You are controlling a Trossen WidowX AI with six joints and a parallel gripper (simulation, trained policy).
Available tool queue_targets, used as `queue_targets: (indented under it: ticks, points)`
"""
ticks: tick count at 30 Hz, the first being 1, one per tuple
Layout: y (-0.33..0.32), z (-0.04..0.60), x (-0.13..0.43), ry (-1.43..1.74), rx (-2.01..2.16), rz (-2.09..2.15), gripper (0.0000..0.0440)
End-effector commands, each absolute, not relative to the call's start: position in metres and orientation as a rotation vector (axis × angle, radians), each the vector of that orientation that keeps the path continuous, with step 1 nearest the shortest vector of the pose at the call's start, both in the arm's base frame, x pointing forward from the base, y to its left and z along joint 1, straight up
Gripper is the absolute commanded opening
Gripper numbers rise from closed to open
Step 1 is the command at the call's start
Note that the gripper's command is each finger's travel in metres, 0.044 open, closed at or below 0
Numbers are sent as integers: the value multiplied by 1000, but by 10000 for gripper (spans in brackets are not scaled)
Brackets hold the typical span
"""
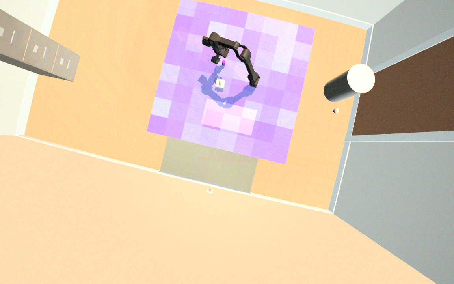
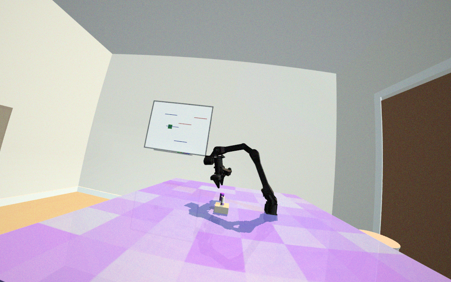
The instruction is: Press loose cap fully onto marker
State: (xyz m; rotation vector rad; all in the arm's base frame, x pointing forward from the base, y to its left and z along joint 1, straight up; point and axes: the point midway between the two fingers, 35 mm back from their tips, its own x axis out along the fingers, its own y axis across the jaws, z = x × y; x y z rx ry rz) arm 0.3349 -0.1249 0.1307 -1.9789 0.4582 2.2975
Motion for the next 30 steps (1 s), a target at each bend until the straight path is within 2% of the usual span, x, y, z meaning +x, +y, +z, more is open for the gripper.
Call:
queue_targets:
  ticks: [1, 16, 30]
  points:
    - [-121, 127, 331, 430, -1941, 2299, 307]
    - [-108, 108, 320, 299, -1833, 2269, 292]
    - [-105, 74, 312, 205, -1772, 2281, 260]
